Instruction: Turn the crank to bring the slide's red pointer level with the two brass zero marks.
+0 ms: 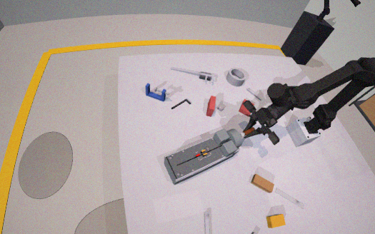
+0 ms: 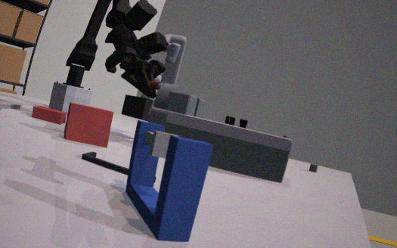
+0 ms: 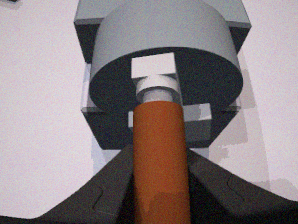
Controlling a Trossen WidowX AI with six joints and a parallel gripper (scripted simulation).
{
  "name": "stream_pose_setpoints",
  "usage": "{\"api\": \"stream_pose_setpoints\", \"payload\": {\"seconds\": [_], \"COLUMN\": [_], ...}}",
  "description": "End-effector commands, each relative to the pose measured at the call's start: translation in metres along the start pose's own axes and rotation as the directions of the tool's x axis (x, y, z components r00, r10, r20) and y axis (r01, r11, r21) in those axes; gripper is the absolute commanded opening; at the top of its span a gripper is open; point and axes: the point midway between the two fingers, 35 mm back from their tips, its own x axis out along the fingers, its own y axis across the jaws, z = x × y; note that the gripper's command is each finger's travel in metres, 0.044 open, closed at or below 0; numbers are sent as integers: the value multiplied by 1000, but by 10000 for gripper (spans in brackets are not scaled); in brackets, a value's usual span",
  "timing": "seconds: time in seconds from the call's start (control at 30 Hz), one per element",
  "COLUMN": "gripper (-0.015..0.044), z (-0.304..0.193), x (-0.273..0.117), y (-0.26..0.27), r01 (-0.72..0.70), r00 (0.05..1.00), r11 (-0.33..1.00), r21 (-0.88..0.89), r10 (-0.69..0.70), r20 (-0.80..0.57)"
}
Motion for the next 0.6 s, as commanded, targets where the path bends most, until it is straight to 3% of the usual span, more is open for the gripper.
{"api": "stream_pose_setpoints", "payload": {"seconds": [0.0, 0.57], "gripper": [0, 0], "z": [1, 0], "x": [-2, -1], "y": [-9, -11], "r01": [23, 23], "r00": [1000, 1000], "r11": [1000, 1000], "r21": [3, 3], "r10": [-23, -23], "r20": [7, 7]}}
